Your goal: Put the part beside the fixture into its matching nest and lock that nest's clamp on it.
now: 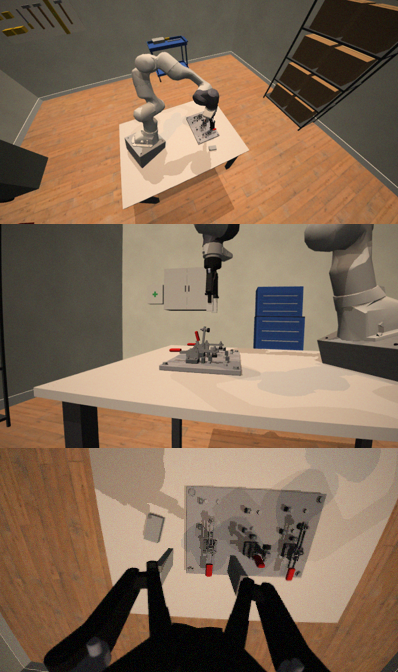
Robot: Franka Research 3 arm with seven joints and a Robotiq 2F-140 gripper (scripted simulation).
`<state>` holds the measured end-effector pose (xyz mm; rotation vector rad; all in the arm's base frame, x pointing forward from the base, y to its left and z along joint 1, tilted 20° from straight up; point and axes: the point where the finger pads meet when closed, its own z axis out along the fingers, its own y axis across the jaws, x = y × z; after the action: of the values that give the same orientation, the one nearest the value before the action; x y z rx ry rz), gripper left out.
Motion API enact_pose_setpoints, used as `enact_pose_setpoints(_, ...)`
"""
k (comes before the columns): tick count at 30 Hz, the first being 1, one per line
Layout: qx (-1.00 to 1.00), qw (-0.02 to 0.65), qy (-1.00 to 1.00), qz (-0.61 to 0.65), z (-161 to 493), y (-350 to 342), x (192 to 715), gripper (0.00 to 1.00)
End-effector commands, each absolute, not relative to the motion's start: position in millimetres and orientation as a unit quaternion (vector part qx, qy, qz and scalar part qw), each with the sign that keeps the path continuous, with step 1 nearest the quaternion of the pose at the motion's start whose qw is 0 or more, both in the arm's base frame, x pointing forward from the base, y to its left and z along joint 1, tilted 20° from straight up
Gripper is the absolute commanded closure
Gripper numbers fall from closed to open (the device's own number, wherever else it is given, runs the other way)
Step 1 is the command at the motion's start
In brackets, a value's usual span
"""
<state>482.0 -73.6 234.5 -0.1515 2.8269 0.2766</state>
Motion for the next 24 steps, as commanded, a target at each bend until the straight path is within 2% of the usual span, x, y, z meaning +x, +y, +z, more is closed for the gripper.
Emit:
enact_pose_setpoints(1, -0.089, 0.155, 0.980, 0.088, 231, -103, 486, 0.42)
enact_pose_setpoints(11, -0.089, 0.155, 0.980, 0.088, 218, -168, 490, 0.42)
enact_pose_setpoints(24, -0.089, 0.155, 0.980, 0.088, 212, -201, 492, 0.42)
